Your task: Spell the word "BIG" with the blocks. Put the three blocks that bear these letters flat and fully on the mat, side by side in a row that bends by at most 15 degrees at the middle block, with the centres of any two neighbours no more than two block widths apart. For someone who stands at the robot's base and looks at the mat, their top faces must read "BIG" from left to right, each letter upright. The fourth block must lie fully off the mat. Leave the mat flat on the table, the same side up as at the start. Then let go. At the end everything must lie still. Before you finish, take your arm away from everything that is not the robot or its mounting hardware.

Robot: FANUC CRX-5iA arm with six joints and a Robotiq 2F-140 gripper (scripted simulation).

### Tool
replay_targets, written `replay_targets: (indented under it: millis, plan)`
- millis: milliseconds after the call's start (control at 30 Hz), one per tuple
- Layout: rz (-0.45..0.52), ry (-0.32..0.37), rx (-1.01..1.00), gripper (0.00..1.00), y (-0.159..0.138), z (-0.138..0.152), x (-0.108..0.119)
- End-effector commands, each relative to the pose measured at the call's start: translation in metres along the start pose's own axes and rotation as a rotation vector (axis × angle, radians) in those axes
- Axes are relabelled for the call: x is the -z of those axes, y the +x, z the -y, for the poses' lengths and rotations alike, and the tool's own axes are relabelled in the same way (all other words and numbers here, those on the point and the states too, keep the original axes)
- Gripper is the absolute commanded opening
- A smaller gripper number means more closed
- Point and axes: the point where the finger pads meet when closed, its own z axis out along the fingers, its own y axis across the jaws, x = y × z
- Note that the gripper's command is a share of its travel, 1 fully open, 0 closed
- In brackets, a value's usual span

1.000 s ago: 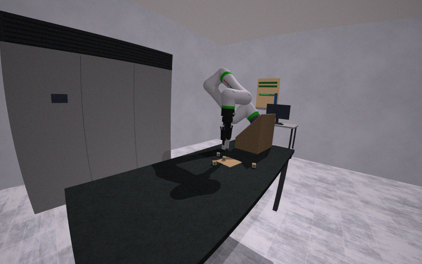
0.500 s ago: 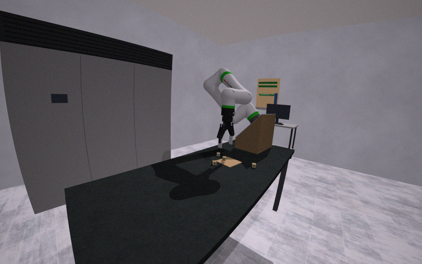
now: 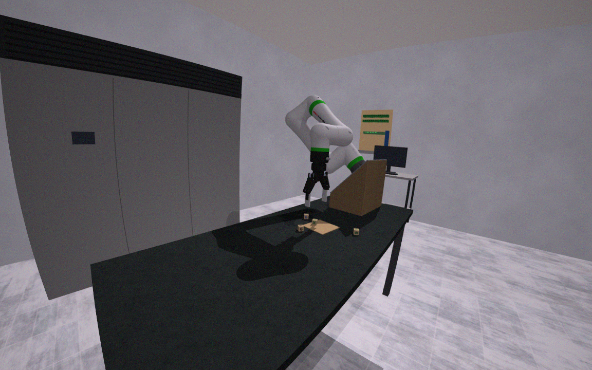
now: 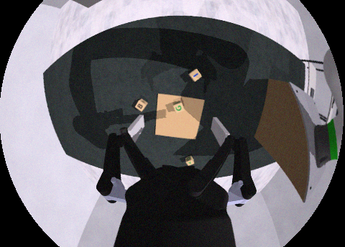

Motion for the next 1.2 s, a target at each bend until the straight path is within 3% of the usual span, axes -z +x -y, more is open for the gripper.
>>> replay_targets:
  millis: [0, 1167]
  plan:
    - [0.0, 0.001, -0.126, 1.0, 0.0, 0.007, 0.0]
    - [0.001, 0.001, -1.036, 1.0, -0.001, 0.054, -0.002]
